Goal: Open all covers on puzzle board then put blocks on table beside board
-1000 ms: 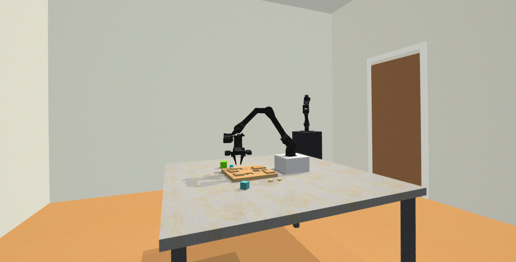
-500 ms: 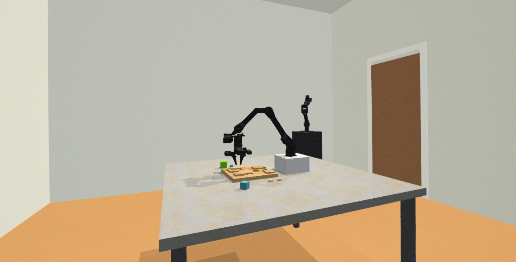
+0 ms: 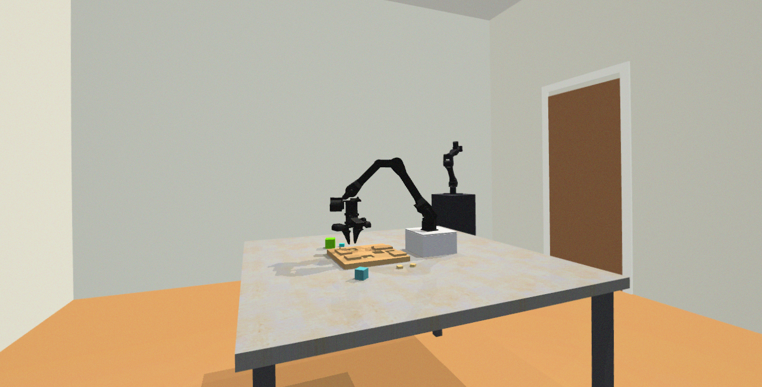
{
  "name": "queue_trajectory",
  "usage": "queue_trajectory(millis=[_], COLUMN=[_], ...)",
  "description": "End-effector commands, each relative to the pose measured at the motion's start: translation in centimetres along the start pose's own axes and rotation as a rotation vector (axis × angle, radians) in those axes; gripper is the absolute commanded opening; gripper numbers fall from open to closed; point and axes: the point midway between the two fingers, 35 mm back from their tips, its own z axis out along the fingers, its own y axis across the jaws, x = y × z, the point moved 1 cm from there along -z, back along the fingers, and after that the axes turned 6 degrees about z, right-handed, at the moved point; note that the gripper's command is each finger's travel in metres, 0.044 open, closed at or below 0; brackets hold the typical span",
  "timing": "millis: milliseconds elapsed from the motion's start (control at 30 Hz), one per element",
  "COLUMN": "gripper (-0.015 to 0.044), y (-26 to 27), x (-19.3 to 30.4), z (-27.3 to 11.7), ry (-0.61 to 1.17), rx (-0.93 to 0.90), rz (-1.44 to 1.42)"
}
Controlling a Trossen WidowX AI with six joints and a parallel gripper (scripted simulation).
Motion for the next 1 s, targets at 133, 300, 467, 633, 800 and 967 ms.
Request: queue_trajectory(millis=[133,300,467,633,800,967], gripper=[0.0144,0.0144,0.0144,0.0144,0.0144,0.0144], y=[-0.01,-0.01,0.00,0.00,0.00,0.00], x=[-0.01,-0.01,-0.01,-0.01,-0.01,-0.01], z=[0.08,0.11,0.13,0.16,0.19,0.20], ry=[-0.002,-0.002,-0.002,-0.002,-0.002,-0.002], rx=[0.002,0.002,0.002,0.002,0.002,0.002], rz=[-0.129,-0.203,-0.278,-0.352,-0.427,-0.479])
